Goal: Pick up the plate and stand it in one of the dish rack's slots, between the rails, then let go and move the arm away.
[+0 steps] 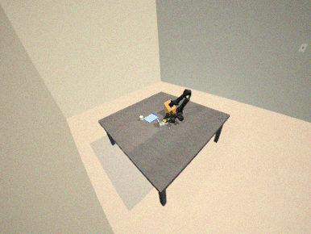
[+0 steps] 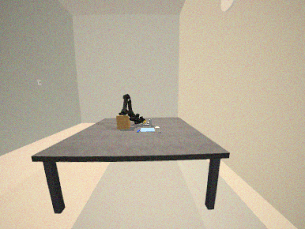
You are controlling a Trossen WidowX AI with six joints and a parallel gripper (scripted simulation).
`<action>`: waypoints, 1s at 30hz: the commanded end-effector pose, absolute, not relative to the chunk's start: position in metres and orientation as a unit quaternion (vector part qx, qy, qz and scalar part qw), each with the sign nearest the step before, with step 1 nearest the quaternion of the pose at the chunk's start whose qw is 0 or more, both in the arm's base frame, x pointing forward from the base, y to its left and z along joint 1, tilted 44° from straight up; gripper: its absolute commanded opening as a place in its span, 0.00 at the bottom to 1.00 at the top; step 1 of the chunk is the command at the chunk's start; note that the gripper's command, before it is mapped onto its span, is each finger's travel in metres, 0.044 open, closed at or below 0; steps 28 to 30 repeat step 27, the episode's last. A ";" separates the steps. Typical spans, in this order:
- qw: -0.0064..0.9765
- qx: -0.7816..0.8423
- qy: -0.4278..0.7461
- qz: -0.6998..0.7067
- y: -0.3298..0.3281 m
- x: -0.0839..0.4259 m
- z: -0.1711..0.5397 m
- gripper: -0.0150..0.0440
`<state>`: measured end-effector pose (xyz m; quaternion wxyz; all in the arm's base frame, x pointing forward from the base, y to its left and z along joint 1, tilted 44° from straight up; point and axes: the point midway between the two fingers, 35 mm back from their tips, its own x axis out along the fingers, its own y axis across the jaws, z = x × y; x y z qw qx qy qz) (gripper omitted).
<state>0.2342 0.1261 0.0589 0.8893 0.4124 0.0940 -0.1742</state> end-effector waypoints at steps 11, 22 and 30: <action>0.897 0.391 0.102 -0.180 0.070 0.241 0.129 0.93; 0.907 0.361 0.111 -0.184 0.049 0.242 0.143 0.93; 0.921 0.294 0.158 -0.203 0.041 0.250 0.136 0.93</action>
